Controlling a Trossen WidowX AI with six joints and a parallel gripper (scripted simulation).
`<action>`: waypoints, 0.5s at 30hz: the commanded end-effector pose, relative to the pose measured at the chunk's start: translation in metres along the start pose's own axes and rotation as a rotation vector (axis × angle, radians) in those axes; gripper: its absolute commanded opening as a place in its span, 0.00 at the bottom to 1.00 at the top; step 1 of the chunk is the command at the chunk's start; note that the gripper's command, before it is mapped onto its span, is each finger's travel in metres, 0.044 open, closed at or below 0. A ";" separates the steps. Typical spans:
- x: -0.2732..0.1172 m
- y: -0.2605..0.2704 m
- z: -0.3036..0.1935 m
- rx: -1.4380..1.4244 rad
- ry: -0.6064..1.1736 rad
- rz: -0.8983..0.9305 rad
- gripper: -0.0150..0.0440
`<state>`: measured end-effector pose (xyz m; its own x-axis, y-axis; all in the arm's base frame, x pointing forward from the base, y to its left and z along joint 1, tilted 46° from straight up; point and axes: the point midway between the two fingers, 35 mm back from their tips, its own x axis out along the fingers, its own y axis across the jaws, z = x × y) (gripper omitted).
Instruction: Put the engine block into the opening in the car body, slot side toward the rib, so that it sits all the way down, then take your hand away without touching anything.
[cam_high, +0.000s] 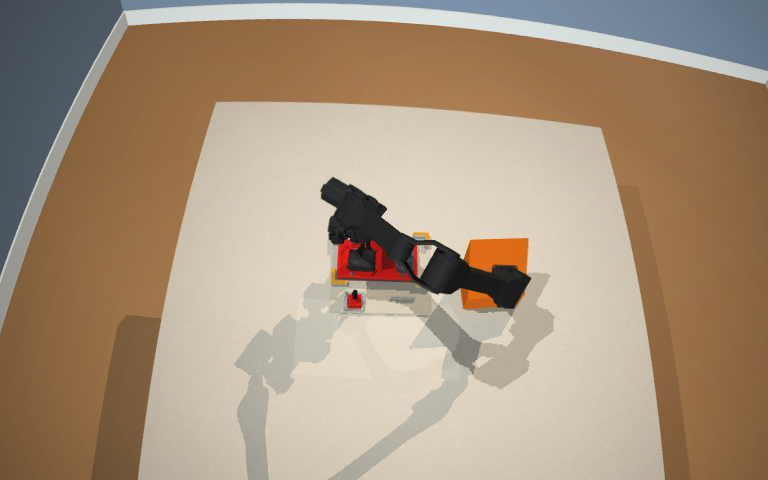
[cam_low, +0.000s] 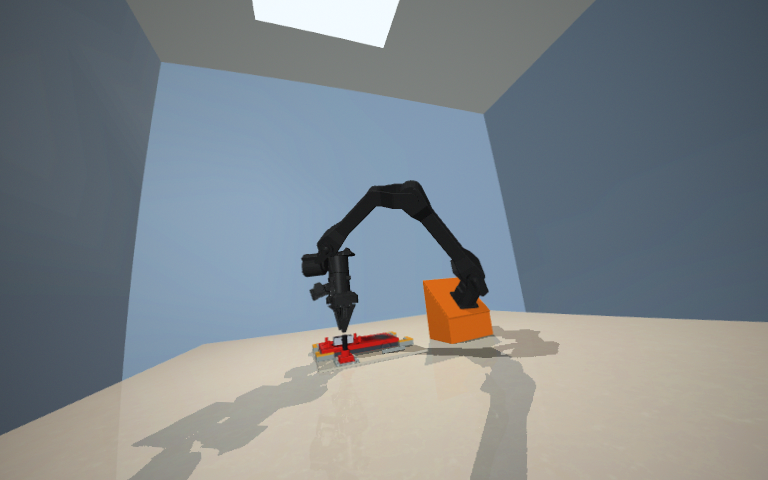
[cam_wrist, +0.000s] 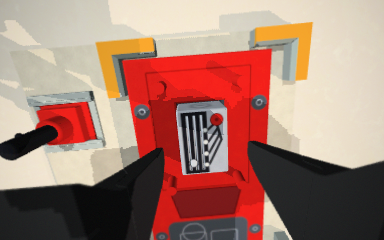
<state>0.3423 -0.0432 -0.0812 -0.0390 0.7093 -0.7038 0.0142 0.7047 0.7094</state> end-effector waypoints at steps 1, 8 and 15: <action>0.000 0.000 -0.001 -0.004 0.004 -0.001 0.56; 0.000 0.000 -0.001 -0.004 0.004 -0.001 0.25; 0.000 0.000 -0.001 -0.004 0.004 -0.001 0.25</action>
<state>0.3422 -0.0432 -0.0812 -0.0394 0.7097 -0.7034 0.0146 0.7043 0.7097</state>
